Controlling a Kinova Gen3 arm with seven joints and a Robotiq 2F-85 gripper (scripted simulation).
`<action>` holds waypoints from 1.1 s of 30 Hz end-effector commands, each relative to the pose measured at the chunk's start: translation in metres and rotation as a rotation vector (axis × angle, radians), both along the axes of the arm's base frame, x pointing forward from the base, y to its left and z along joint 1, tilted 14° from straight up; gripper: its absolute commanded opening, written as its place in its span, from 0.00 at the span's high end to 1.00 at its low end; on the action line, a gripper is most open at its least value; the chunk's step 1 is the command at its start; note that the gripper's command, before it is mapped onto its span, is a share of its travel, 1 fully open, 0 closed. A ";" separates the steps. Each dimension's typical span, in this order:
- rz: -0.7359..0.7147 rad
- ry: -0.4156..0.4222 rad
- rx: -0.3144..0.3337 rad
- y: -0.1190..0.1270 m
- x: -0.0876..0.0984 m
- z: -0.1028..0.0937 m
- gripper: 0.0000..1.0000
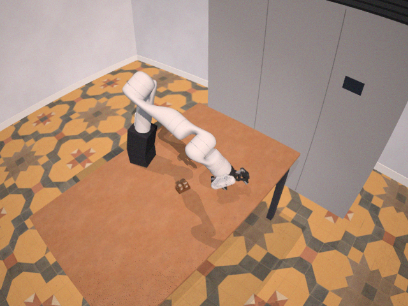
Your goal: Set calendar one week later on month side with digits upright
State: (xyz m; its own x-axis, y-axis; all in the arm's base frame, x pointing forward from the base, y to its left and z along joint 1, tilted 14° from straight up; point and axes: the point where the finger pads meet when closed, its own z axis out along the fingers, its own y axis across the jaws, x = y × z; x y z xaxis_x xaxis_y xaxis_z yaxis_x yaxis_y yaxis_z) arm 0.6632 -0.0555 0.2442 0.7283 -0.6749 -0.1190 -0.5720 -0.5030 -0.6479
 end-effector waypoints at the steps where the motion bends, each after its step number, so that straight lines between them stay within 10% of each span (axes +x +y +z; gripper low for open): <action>1: 0.000 -0.002 -0.001 0.000 0.000 0.001 0.00; 22: -0.003 0.001 -0.001 0.001 0.000 0.000 0.00; 33: -0.050 0.065 0.001 0.029 -0.010 -0.036 0.00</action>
